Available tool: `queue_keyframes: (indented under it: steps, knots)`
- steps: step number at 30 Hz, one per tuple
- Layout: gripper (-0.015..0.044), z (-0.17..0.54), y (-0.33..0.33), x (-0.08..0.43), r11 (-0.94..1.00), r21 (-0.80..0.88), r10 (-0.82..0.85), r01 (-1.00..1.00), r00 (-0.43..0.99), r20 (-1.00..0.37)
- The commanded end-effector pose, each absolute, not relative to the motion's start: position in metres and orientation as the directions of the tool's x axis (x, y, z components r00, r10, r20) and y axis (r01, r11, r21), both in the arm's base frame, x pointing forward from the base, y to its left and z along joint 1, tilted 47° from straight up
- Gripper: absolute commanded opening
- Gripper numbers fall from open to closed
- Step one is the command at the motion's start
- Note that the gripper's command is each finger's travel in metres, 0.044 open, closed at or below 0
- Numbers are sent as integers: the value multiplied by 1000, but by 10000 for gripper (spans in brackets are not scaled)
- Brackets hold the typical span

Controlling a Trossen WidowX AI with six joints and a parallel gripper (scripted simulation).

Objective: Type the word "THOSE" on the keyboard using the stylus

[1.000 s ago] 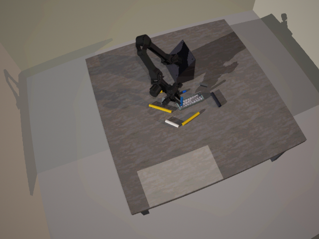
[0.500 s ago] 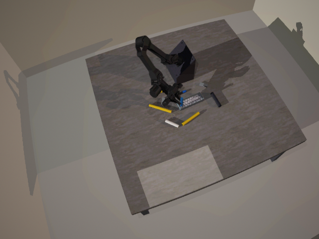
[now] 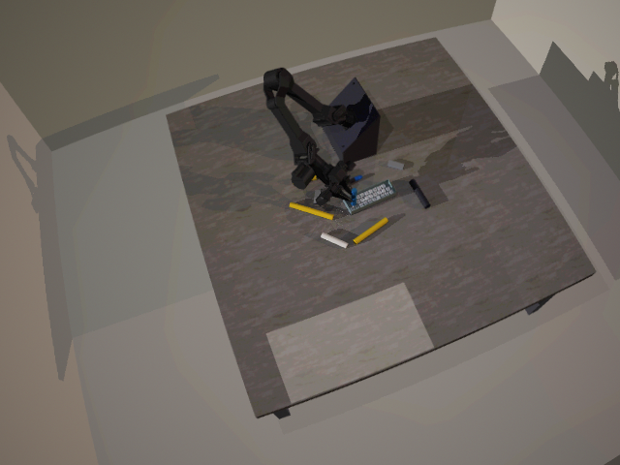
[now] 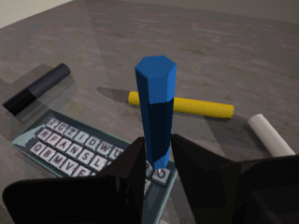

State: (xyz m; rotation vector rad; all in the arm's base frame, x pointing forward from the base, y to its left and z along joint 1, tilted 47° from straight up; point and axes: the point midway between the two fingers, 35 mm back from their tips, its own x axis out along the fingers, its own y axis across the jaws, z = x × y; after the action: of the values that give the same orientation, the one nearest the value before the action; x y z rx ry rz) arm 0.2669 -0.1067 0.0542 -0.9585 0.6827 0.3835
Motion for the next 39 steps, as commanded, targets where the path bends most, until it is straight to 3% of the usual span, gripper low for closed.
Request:
queue_keyframes:
  steps: [1,12,17,19,39]
  knots:
    - [81,63,-99,267,532,-618,5,-579,732,-681]
    - [85,74,-83,265,531,-615,14,-583,731,-682]
    - [51,74,-83,265,531,-615,14,-583,731,-682]
    - [0,72,-82,265,531,-614,13,-583,731,-682]
    - [0,16,-28,240,536,-614,9,-579,731,-682]
